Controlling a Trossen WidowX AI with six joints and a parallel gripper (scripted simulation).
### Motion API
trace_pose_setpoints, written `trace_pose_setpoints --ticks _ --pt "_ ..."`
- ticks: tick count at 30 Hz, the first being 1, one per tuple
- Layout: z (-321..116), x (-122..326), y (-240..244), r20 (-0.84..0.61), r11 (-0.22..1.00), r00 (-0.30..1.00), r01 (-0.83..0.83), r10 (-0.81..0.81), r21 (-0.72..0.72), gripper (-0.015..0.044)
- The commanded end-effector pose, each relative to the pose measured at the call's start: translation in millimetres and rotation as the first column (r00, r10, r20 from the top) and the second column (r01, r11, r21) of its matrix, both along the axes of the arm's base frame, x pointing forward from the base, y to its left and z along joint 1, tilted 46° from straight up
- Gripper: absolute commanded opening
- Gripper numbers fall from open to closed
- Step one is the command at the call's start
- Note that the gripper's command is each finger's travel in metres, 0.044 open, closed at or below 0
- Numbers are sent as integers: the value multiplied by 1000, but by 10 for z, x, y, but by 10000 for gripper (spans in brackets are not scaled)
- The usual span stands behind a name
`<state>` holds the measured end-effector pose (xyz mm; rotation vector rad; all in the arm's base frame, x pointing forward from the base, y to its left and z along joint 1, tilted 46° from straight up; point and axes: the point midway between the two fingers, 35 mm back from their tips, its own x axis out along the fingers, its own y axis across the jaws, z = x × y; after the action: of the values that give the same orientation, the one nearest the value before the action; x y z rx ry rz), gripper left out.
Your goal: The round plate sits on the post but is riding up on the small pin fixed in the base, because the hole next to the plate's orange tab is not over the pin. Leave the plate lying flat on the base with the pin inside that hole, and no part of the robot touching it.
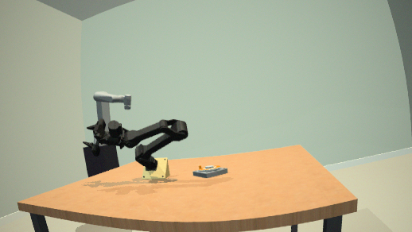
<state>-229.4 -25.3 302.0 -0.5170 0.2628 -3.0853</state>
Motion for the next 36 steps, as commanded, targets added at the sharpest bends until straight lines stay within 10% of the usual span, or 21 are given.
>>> trace_pose_setpoints --ticks 1,15,36 --pt "3 -1 -18 2 1000 1000 -8 8 -2 374" --pt "215 328 -1359 146 833 820 -544 553 -99 6" --pt "390 1976 -2546 348 276 186 -933 919 -230 0"
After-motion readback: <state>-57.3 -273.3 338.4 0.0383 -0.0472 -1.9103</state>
